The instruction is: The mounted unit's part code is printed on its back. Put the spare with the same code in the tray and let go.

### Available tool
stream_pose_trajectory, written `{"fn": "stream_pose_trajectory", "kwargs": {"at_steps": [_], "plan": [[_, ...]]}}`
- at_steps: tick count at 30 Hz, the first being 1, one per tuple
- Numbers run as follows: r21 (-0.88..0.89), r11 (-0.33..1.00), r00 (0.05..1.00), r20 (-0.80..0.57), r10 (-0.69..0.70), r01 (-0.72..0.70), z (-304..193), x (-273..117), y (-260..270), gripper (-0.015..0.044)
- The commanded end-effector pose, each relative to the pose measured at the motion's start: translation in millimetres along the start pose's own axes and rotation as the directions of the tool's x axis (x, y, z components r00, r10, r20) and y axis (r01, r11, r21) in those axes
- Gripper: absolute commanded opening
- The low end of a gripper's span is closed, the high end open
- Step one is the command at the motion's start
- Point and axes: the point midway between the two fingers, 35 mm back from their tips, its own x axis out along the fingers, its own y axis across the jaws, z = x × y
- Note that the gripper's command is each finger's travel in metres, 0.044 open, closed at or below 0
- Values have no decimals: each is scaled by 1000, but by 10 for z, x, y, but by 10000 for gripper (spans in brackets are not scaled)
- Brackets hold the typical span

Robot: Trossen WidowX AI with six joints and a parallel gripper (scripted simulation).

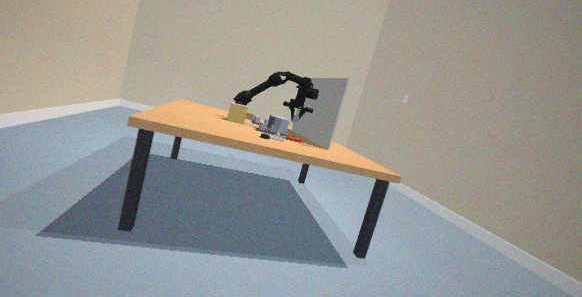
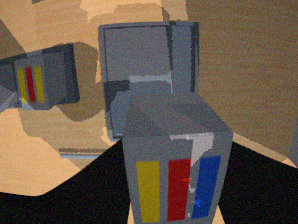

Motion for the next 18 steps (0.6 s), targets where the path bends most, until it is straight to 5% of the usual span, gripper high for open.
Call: {"fn": "stream_pose_trajectory", "kwargs": {"at_steps": [1,18], "plan": [[8,1000,1000,3,-2,2,-2,43,-2,0],[7,1000,1000,3,-2,2,-5,176,-11,0]]}}
